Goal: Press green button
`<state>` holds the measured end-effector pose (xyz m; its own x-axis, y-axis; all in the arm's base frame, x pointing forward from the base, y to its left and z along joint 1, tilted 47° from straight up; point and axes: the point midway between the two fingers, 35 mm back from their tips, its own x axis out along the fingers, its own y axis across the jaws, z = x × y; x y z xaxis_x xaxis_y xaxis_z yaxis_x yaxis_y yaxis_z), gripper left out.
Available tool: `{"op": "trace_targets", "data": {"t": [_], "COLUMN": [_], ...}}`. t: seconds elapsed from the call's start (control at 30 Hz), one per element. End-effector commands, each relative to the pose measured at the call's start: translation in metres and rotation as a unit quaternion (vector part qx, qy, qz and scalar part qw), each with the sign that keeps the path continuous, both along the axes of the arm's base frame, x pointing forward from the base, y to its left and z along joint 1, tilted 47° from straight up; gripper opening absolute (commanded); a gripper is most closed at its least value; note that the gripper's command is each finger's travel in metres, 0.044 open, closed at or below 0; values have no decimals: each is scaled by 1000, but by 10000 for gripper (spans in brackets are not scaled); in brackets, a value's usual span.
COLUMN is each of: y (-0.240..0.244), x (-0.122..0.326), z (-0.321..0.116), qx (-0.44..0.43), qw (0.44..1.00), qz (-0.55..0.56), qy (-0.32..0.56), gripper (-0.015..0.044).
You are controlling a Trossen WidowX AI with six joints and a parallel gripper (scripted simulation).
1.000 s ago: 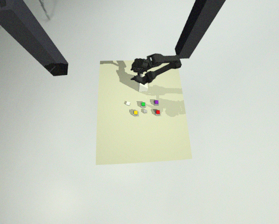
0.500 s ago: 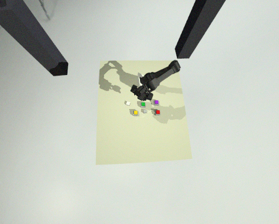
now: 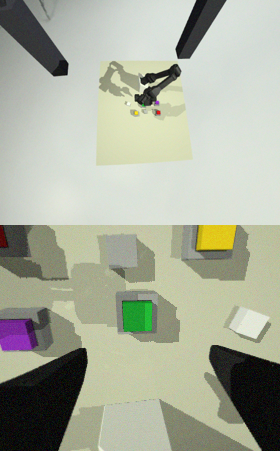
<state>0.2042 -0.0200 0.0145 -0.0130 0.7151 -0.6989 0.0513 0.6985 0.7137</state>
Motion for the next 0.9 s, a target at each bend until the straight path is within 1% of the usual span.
{"op": "trace_targets", "data": {"t": [0.0, 0.1, 0.37, 0.4, 0.87], "y": [18, 45, 47, 47, 49], "x": [1, -1, -2, -2, -2], "z": [-16, -40, -41, -41, -43], "qx": [5, 7, 7, 7, 7], "qw": [1000, 1000, 1000, 1000, 1000], "qz": [5, 5, 5, 5, 5], "qy": [-3, -3, -3, -3, -3], "gripper": [321, 242, 33, 20, 20]}}
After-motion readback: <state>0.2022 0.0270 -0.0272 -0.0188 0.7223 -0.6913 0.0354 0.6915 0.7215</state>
